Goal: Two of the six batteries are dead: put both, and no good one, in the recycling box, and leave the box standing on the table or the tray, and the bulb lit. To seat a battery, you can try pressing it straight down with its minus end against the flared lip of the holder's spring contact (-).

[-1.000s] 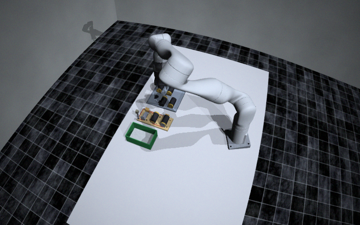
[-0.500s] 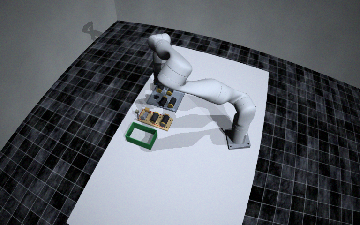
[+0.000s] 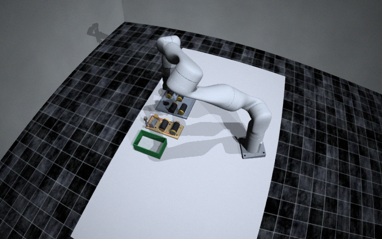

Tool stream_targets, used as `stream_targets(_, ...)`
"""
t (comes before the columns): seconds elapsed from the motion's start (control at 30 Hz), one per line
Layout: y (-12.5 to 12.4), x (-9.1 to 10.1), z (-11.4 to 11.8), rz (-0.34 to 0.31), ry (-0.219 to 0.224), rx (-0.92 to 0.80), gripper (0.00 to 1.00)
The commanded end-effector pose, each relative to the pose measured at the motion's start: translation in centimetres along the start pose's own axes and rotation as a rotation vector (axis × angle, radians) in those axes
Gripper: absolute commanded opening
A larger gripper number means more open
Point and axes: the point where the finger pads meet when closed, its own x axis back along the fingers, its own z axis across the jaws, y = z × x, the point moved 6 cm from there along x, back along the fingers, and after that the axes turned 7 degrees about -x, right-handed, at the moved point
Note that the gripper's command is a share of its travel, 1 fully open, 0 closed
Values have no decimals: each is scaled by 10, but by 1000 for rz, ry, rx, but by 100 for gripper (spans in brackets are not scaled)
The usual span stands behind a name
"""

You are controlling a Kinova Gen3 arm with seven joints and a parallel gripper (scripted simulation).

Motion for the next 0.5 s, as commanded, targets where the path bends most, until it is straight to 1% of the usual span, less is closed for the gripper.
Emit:
stream_targets(0.0,0,0,0,1,-1,-9,90)
stream_targets(0.47,0,0,0,1,-1,-47,90)
